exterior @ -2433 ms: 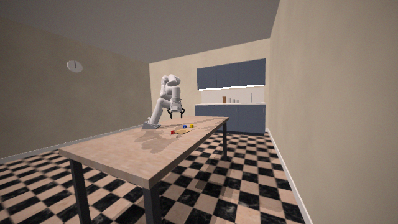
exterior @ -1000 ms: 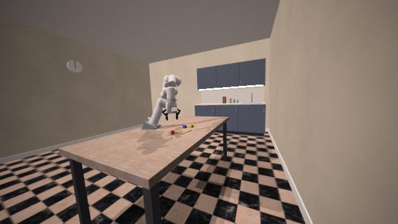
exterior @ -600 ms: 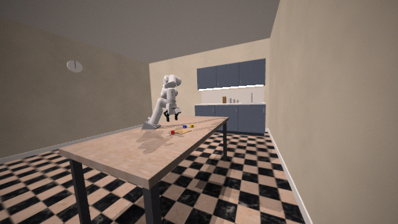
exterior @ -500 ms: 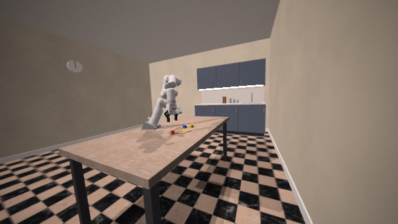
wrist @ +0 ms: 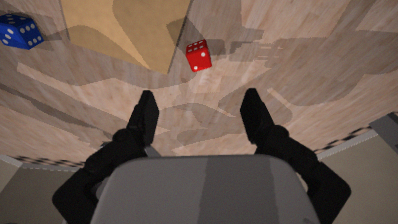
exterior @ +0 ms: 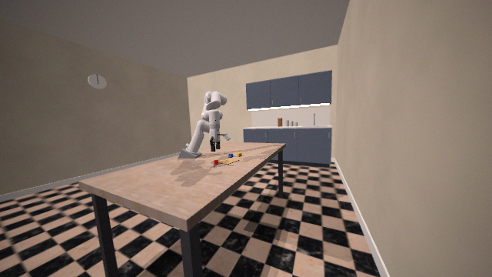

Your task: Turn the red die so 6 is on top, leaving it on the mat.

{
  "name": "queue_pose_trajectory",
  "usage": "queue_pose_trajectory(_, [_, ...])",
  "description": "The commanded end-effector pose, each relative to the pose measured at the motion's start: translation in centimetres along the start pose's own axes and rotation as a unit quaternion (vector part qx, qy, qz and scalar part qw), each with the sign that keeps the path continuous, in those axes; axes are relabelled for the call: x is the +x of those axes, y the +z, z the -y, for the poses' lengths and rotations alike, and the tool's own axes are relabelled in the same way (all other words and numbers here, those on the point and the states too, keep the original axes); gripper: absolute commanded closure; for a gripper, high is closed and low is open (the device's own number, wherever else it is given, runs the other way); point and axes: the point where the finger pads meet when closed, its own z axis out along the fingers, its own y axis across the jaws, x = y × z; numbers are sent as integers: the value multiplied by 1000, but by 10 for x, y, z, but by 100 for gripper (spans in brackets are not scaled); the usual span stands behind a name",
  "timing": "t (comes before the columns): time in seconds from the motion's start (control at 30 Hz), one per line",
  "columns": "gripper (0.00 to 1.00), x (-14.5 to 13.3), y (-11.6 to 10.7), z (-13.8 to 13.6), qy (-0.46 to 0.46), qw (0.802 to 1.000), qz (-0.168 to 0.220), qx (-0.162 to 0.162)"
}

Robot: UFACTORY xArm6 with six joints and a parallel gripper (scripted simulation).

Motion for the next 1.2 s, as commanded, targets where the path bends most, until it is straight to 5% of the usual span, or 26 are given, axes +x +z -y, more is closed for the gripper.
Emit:
queue_pose_trajectory(0.0, [0, 1, 4, 0, -87, 996, -7, 2])
queue_pose_trajectory(0.37, [0, 1, 8, 0, -152, 988, -7, 1])
queue_pose_trajectory(0.4, [53, 1, 8, 0, -152, 988, -7, 1])
queue_pose_trajectory(1.17, [53, 1, 8, 0, -152, 988, -7, 1])
